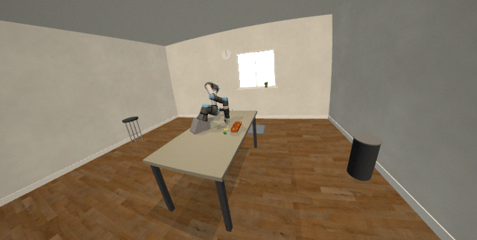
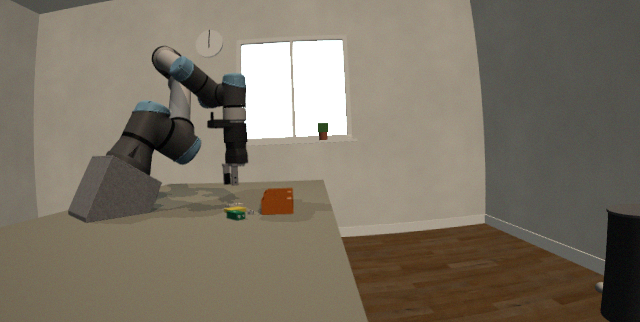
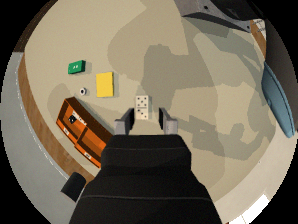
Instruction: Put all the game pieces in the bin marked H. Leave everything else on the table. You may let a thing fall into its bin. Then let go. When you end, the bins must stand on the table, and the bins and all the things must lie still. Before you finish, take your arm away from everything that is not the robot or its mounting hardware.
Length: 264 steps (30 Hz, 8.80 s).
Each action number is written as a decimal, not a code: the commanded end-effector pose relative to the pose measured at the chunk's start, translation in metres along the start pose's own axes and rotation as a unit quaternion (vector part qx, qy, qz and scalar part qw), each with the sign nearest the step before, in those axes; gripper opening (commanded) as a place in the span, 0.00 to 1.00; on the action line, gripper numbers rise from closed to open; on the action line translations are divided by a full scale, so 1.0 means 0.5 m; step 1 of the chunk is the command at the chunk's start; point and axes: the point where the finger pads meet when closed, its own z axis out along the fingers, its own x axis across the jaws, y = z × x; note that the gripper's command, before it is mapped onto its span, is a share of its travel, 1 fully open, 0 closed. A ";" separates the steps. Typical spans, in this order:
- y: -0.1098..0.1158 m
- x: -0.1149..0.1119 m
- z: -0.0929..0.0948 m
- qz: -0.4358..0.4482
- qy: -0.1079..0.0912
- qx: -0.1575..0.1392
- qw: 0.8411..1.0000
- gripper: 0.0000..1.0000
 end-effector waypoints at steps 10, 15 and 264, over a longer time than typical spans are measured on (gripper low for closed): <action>0.002 -0.017 -0.004 0.002 -0.001 0.000 1.000 0.79; 0.002 -0.019 -0.004 0.002 -0.001 0.000 1.000 0.79; 0.047 -0.361 0.067 -0.395 -0.001 0.000 0.919 0.65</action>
